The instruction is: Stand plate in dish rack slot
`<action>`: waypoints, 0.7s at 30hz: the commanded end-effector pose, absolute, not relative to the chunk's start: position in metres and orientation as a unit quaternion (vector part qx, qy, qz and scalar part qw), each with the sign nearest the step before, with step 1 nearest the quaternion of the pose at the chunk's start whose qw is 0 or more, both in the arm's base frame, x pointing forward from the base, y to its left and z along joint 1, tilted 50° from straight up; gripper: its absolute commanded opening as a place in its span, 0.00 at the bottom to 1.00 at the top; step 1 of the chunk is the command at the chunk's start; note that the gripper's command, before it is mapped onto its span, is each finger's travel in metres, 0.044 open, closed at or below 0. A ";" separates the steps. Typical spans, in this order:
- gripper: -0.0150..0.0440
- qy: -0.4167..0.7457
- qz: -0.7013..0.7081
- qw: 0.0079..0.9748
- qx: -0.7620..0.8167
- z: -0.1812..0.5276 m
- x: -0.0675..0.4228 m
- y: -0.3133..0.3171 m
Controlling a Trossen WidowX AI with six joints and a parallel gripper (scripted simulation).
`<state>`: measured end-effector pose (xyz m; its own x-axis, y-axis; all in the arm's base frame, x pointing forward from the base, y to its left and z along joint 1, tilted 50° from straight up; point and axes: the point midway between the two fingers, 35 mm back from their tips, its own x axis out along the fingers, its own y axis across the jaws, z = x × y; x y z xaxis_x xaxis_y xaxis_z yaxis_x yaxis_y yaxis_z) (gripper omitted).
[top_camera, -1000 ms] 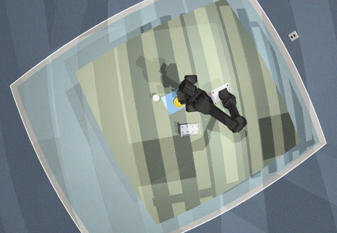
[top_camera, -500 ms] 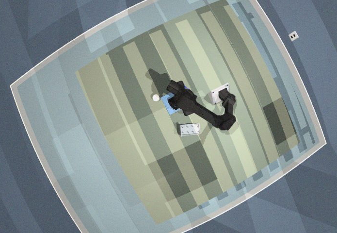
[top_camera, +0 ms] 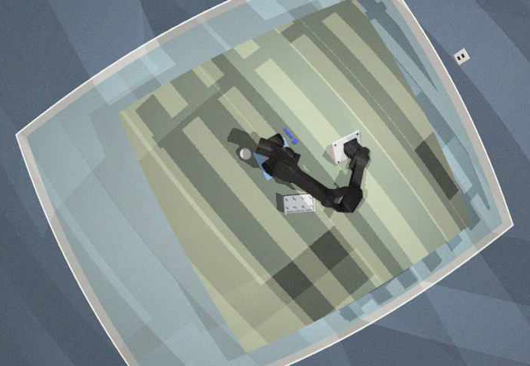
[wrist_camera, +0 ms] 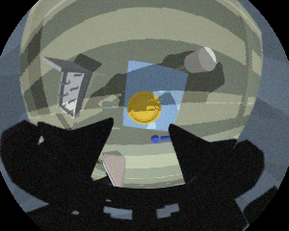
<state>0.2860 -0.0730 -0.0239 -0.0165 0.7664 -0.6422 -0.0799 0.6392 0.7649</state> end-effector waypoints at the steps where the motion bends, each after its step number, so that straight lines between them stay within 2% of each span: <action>1: 0.93 0.631 0.324 0.654 0.263 -0.032 0.286 -0.065; 21: 0.93 0.630 0.324 0.654 0.263 -0.053 0.287 -0.043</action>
